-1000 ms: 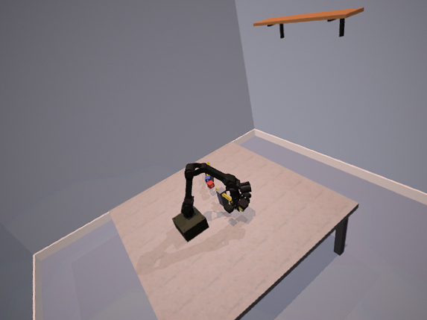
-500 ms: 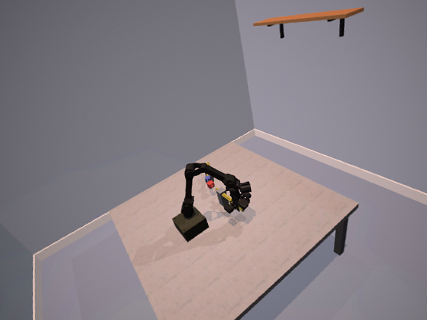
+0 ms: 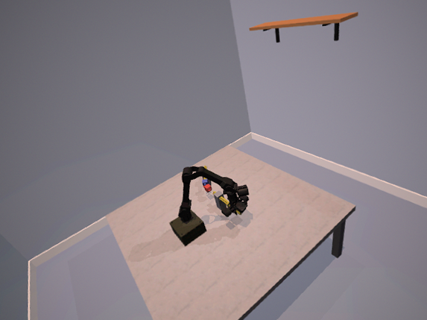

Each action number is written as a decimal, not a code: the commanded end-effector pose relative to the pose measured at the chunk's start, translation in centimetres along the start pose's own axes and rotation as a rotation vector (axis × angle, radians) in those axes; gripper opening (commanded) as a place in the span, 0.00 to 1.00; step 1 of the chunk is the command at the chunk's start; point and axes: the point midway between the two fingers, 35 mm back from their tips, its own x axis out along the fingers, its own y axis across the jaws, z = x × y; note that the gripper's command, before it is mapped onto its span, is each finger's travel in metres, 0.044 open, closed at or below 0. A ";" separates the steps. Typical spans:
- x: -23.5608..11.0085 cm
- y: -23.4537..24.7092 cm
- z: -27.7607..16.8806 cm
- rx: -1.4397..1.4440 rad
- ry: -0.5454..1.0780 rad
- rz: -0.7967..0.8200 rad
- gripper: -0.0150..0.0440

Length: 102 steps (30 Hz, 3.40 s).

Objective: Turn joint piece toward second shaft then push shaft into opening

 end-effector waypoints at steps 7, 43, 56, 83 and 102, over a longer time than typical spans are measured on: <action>0.0 0.0 0.0 0.000 0.000 0.000 0.37; 0.0 0.0 0.0 0.000 0.000 0.000 0.37; 0.0 0.0 0.0 0.000 0.000 0.000 0.37; 0.0 0.0 -0.2 0.000 0.001 -0.010 0.25; 0.1 0.0 -3.2 0.002 0.008 -0.062 0.25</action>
